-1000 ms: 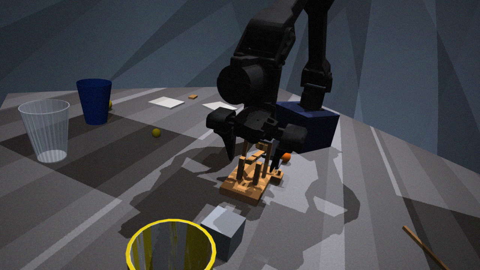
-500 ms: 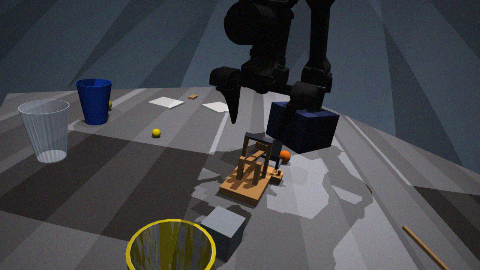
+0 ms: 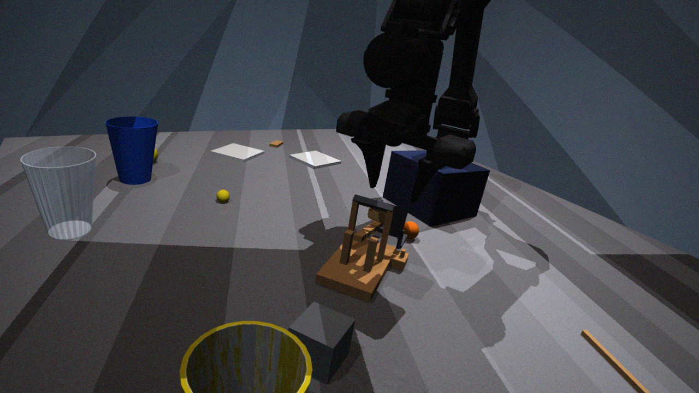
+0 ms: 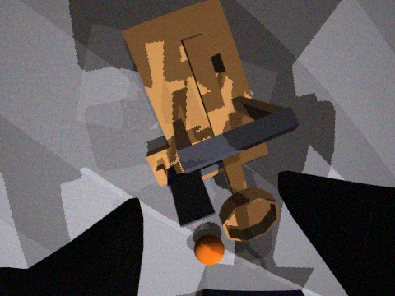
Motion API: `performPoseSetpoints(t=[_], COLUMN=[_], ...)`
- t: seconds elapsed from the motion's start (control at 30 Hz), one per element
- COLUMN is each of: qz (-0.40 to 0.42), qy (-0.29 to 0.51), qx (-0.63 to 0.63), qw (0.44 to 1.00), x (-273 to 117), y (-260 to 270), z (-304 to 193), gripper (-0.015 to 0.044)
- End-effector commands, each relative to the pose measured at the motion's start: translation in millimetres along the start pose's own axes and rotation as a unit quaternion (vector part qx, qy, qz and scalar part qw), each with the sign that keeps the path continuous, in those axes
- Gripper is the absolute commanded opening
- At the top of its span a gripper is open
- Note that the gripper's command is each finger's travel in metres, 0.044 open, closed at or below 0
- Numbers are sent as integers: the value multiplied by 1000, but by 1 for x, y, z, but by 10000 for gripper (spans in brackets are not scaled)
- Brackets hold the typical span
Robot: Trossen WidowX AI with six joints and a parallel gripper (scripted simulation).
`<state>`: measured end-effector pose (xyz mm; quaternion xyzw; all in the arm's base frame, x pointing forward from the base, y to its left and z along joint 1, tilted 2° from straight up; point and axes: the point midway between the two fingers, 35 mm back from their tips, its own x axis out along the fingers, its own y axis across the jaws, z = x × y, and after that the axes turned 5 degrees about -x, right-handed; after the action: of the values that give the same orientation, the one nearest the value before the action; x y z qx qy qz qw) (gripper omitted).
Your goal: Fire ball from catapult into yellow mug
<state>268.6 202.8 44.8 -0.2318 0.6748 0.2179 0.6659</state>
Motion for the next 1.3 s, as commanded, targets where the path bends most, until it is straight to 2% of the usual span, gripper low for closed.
performPoseSetpoints(t=[0.0,0.33,0.63,1.27], qz=[1,0,0,0], qy=[-7,-3,-3,-2], qx=[57,187,189,189], qw=[998,982,982,982], x=[14,61,63,96], y=[5,10,8,7], z=[-32,-122,-124,-123], gripper=[300,300,300,300])
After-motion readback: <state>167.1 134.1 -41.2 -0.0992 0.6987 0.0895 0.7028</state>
